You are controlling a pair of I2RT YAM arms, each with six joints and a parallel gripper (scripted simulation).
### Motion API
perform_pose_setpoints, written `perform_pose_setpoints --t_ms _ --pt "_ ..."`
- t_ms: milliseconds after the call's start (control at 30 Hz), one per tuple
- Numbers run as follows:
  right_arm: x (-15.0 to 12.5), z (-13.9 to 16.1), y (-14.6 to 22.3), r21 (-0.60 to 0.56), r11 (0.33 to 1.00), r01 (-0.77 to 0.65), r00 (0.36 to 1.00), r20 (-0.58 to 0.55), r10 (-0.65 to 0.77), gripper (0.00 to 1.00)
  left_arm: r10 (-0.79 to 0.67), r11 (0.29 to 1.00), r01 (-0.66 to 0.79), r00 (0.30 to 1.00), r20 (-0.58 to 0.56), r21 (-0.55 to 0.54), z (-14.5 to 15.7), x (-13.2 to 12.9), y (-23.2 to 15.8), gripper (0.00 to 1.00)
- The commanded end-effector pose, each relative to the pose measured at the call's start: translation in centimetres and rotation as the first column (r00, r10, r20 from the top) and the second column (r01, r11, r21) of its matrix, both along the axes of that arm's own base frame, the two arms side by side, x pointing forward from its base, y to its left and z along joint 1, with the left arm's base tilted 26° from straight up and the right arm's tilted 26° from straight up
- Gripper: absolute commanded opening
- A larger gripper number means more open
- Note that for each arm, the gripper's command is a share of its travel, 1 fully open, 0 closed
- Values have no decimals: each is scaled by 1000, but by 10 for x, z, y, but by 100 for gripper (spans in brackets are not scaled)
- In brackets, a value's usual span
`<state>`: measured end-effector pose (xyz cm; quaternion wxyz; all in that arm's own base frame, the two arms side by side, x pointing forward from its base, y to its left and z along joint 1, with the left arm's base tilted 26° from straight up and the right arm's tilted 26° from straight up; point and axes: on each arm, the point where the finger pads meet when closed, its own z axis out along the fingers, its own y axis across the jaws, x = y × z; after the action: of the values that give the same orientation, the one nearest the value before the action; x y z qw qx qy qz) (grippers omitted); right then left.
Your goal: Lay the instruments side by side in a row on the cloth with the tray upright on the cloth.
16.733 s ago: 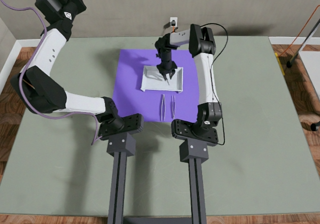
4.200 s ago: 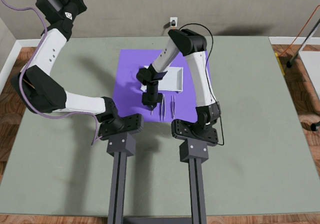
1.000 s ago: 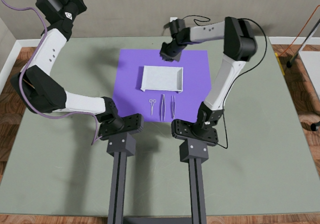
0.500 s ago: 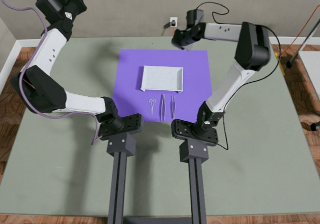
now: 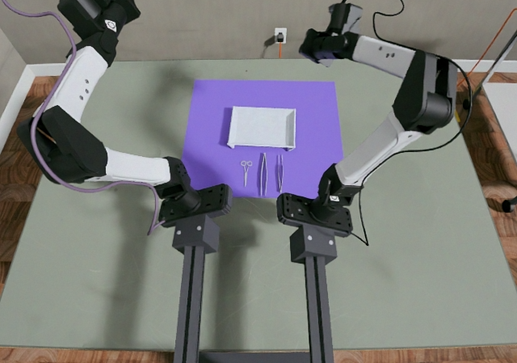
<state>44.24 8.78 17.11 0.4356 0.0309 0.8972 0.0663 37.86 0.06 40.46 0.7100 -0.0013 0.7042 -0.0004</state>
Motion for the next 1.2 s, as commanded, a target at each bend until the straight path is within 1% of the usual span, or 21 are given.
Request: perform_pose_setpoints --t_ms 0,67,267,333,433,500,533,633,833,900,1000,1067,1100,1167 --pt "6 49 -11 7 1000 -15 988 151 14 10 2 1000 -2 1000 -29 6 -6 1 -2 32" --pt "2 53 -16 0 1000 -16 985 171 16 10 2 1000 -2 1000 -29 6 -6 1 -2 32" --pt "-3 95 -32 -17 1000 -10 959 283 15 10 2 1000 -2 1000 -29 6 -6 1 -2 32" --pt "-3 95 -32 -17 1000 -10 959 283 15 10 2 1000 -2 1000 -29 6 -6 1 -2 32" --pt "-9 110 -40 -28 1000 -3 947 320 11 10 2 1000 -2 1000 -29 6 -6 1 -2 32" --pt "-11 129 -45 -34 999 2 929 370 10 10 2 1000 -2 1000 -29 6 -6 1 -2 32" --pt "-12 147 -48 -37 999 7 911 413 8 10 2 1000 -2 1000 -29 6 -6 1 -2 32" --pt "-21 153 -56 -54 998 14 898 440 11 10 2 1000 -2 1000 -29 6 -6 1 -2 32" --pt "-37 192 -70 -86 996 36 843 538 16 10 2 1000 -2 1000 -29 6 -6 1 -2 32" --pt "-37 192 -70 -86 996 36 843 538 16 10 2 1000 -2 1000 -29 6 -6 1 -2 32" --pt "-46 206 -77 -100 994 52 820 571 15 10 2 1000 -2 1000 -29 6 -6 1 -2 32" --pt "-54 222 -81 -111 992 64 793 609 17 10 2 1000 -2 1000 -29 6 -6 1 -2 32" --pt "-60 240 -83 -116 991 74 763 647 18 10 2 1000 -2 1000 -29 6 -6 1 -2 32" --pt "-63 233 -86 -129 989 79 768 640 22 10 2 1000 -2 1000 -29 6 -6 1 -2 32"
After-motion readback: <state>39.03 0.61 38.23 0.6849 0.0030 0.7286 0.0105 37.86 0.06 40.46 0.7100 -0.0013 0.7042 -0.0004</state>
